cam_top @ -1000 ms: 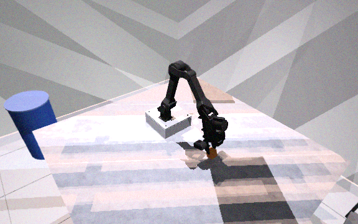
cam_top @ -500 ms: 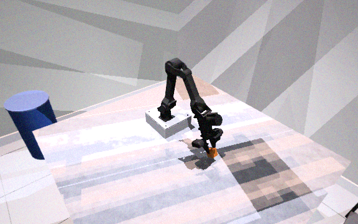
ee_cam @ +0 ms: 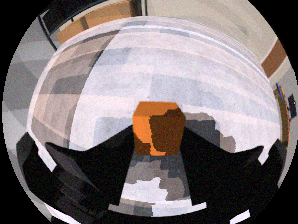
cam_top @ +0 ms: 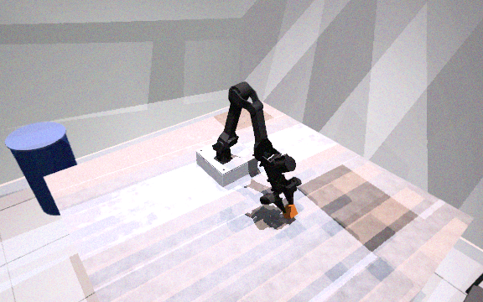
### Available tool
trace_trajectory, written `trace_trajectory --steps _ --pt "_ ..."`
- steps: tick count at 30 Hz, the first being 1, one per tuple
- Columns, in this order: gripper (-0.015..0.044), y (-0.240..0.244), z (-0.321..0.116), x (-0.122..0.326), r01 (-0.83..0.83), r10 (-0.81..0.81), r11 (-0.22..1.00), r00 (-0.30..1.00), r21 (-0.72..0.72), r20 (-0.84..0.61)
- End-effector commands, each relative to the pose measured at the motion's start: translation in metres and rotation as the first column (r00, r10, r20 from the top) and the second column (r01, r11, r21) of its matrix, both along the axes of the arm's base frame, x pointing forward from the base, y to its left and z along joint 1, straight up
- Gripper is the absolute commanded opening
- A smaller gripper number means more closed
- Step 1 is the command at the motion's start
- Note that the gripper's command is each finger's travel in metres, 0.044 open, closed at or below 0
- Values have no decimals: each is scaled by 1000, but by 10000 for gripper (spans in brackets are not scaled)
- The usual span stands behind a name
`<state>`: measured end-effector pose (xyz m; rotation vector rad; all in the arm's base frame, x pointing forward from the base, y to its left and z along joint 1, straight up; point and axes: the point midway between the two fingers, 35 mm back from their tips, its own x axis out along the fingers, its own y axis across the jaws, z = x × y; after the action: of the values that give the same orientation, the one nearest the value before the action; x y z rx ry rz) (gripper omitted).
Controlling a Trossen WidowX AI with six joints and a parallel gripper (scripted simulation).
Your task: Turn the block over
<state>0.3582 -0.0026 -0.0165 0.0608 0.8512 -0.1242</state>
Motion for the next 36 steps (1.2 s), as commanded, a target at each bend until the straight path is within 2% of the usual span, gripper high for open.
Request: trace_trajectory --steps 1,22,36 --pt "0 0 -9 -2 -2 3 1000 999 -16 52" --pt "0 -1 -10 -17 12 5 999 945 -49 326" --pt "0 -1 -6 -19 14 6 999 933 -53 361"
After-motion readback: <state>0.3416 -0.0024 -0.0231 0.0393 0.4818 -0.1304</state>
